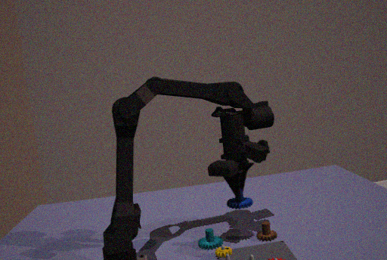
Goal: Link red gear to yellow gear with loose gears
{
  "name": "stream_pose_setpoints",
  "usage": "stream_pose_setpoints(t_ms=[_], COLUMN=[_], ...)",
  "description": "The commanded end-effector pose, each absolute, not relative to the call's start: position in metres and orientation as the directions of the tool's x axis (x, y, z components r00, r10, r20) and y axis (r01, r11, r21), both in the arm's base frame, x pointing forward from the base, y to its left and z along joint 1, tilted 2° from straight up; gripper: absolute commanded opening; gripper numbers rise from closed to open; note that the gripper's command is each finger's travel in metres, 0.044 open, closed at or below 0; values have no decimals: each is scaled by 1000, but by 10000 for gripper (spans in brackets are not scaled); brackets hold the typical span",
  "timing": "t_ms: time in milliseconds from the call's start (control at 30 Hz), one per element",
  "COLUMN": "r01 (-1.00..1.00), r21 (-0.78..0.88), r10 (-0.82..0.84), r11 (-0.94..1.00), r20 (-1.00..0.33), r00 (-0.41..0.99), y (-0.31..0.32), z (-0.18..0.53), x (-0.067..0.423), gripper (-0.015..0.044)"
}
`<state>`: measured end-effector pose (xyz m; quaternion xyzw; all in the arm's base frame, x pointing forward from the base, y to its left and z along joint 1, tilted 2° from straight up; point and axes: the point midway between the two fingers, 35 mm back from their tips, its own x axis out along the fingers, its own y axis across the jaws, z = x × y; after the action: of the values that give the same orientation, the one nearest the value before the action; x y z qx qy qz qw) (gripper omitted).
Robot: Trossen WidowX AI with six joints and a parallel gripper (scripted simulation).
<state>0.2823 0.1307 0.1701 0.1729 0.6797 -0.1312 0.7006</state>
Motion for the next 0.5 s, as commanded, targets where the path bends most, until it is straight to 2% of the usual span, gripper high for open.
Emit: stream_pose_setpoints(t_ms=[0,467], r01=[414,419], r21=[68,65], r10=[57,51], r11=[908,906], r20=[-998,-998], r00=[39,44], y=[123,92], z=[165,149], x=[285,295], gripper=[0,0])
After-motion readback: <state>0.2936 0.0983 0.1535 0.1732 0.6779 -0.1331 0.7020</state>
